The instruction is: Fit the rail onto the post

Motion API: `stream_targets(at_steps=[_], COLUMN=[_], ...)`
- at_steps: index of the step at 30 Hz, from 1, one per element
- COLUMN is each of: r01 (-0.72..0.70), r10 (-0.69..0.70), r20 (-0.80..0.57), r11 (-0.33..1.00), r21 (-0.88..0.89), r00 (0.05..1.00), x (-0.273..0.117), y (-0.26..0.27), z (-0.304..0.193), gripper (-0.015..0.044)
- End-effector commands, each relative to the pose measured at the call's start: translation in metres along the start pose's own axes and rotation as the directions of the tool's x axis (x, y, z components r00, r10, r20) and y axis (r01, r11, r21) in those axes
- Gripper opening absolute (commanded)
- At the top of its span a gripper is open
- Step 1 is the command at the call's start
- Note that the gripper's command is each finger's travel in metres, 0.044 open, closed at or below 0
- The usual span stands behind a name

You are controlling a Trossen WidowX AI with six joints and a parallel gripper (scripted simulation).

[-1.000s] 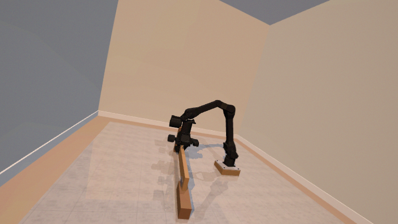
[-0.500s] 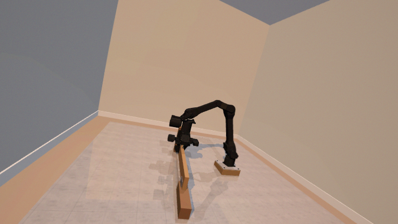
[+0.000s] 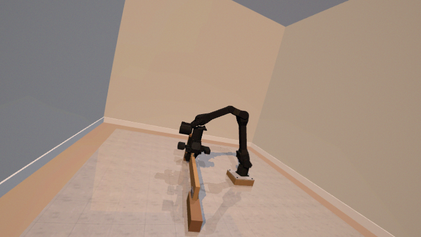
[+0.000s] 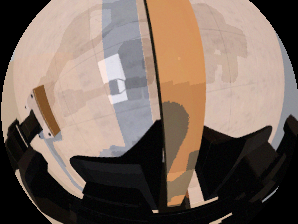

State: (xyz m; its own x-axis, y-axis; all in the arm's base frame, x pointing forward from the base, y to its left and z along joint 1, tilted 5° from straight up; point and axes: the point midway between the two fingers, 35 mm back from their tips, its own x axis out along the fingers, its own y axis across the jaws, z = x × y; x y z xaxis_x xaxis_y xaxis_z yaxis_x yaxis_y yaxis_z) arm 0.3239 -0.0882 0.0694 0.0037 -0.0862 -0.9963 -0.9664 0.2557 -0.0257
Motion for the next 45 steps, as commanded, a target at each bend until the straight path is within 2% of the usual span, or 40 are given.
stream_targets(at_steps=[1,45], r01=[0.011,0.011], r10=[-0.011,-0.011], r20=[0.000,0.001], r11=[1.000,1.000], r21=[-0.005,-0.005], r00=[1.000,1.000], x=[-0.0040,-0.0018], y=[-0.0027,-0.0054], z=[-0.0018,-0.0001], gripper=[0.0000,0.0000])
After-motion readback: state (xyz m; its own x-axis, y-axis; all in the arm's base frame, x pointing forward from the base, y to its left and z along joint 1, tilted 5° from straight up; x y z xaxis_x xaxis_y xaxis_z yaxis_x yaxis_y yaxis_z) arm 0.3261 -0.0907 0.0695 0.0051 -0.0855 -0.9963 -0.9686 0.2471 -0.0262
